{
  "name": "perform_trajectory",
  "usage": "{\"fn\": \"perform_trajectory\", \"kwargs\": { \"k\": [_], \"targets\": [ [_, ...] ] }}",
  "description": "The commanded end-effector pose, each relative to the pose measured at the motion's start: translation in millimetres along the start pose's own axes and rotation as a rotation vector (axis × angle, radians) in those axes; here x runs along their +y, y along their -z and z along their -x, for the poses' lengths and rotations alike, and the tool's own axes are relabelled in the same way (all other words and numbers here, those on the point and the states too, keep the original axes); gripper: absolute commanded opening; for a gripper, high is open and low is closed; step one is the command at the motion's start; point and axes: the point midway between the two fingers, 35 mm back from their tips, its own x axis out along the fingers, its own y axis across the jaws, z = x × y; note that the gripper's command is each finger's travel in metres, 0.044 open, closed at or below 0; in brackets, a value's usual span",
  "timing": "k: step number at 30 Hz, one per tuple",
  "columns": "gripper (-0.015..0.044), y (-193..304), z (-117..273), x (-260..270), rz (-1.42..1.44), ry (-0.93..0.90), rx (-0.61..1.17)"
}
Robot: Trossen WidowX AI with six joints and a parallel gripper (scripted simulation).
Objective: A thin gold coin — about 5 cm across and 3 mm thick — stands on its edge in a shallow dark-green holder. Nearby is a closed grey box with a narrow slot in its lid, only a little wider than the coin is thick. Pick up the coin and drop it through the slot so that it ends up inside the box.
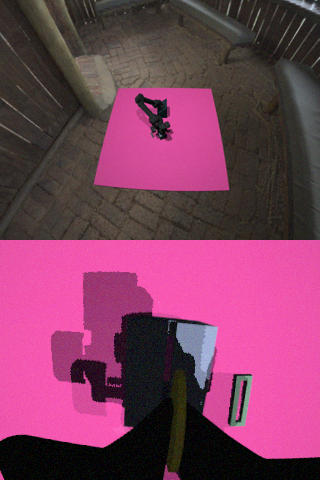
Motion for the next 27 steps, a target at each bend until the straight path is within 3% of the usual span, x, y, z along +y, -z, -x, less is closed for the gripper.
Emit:
{"fn": "perform_trajectory", "kwargs": {
  "k": [1, 27],
  "targets": [
    [0.0, 0.2, 0.3, -0.9, 0.001, 0.0, -0.001],
    [0.0, -0.8, -2.0, 3.1, -0.003, 0.001, -0.005]
  ]
}}
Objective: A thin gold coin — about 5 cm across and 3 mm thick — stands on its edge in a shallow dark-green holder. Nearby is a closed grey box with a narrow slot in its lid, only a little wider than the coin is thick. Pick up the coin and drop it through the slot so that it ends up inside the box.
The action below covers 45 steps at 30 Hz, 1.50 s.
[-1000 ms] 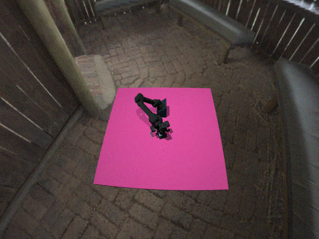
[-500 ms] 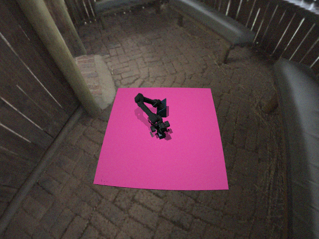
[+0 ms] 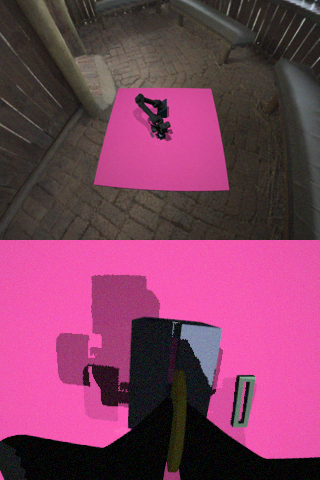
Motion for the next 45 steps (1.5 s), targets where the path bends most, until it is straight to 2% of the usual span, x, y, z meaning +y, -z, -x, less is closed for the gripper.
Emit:
{"fn": "perform_trajectory", "kwargs": {
  "k": [1, 39, 45],
  "targets": [
    [0.0, -0.4, -1.4, -0.1, 0.001, 0.0, -0.001],
    [0.0, 1.1, -18.9, 0.4, 0.008, 0.001, -0.001],
    [0.0157, -0.1, -16.7, 0.5, 0.0, -0.005, -0.005]
  ]
}}
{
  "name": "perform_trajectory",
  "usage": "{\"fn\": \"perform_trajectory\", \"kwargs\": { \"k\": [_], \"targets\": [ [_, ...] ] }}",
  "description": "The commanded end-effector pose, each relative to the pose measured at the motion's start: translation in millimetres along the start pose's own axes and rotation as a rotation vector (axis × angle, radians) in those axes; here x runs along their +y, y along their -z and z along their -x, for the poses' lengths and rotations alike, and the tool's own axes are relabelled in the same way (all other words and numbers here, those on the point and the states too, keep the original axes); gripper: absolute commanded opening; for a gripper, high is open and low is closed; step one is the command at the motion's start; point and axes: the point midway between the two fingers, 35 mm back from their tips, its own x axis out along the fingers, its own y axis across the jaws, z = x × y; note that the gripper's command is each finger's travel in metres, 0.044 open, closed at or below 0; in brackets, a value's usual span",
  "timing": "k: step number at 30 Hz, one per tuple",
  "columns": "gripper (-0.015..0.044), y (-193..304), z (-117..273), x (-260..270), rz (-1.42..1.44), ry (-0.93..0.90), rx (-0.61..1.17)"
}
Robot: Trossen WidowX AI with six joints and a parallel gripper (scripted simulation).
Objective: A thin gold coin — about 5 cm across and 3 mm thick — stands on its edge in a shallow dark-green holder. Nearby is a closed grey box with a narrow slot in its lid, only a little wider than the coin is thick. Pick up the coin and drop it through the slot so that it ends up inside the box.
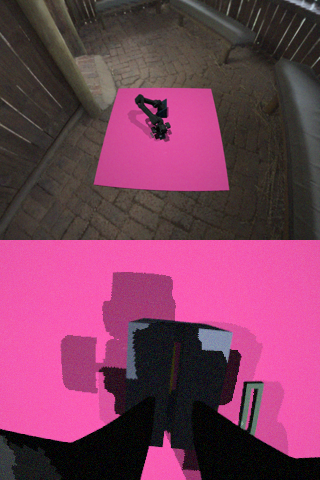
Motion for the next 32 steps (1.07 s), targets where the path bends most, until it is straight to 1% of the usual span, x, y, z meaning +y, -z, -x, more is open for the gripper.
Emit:
{"fn": "perform_trajectory", "kwargs": {
  "k": [1, 9, 17, 19, 20, 32],
  "targets": [
    [0.0161, -0.2, 0.2, -0.2, -0.001, 0.0, 0.0],
    [0.0161, -0.2, 0.2, -0.2, -0.001, 0.0, 0.0],
    [0.0371, -0.2, 21.2, 0.2, 0.001, 0.0, 0.0],
    [0.0423, 1.5, 45.2, 0.6, 0.006, 0.004, 0.004],
    [0.044, 2.8, 54.9, 0.7, 0.009, 0.006, 0.005],
    [0.044, 3.3, 58.1, 0.7, 0.009, 0.007, 0.006]
  ]
}}
